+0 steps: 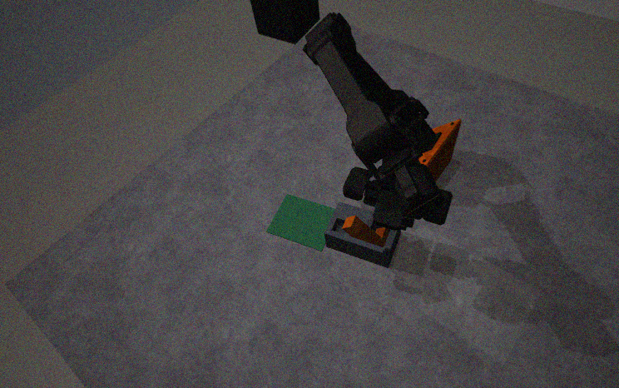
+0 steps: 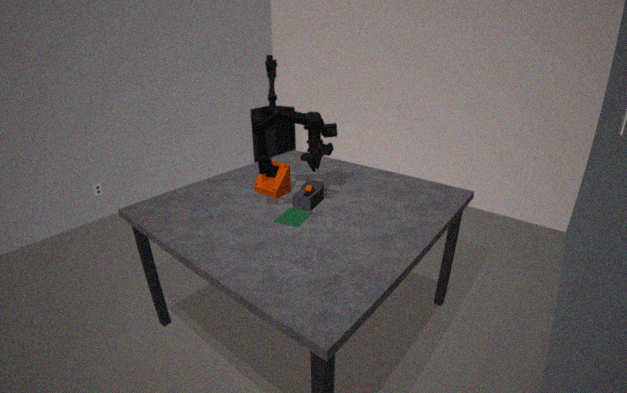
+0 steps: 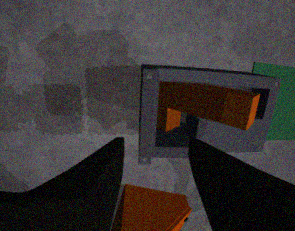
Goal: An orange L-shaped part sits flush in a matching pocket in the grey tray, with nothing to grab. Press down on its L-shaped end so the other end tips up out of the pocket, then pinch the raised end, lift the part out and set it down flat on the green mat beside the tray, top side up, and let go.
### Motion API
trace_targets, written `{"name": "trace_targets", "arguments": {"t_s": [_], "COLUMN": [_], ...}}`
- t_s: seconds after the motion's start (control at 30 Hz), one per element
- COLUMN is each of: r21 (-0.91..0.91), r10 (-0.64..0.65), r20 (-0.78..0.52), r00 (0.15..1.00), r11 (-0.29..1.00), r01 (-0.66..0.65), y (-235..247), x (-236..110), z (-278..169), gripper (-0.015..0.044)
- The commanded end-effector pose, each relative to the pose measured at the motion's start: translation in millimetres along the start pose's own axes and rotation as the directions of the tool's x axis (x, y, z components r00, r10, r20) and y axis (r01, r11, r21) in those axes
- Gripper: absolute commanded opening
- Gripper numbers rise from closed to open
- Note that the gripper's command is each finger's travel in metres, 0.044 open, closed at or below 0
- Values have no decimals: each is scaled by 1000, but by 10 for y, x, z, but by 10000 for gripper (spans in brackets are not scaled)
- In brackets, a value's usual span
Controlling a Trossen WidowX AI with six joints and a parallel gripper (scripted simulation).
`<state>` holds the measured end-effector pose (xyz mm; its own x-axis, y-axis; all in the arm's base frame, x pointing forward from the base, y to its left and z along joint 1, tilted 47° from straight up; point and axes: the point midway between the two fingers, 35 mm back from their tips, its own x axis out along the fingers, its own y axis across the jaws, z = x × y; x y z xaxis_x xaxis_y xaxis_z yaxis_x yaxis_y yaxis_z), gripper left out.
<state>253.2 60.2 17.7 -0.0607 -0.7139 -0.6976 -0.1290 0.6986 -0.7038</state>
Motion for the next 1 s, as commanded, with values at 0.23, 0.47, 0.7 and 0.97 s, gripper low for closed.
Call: {"name": "trace_targets", "arguments": {"t_s": [0.23,0.47,0.7,0.97], "r21": [-1,255,834,1000], "r10": [1,1,-3,-8], "r20": [2,-1,-13,-24], "r00": [1000,1000,1000,1000], "r11": [1000,967,552,2], "r01": [-1,0,12,24], "y": [1,-120,-470,-756], "x": [-3,-4,3,17], "z": [5,31,76,82], "gripper": [180,280,280,280]}}
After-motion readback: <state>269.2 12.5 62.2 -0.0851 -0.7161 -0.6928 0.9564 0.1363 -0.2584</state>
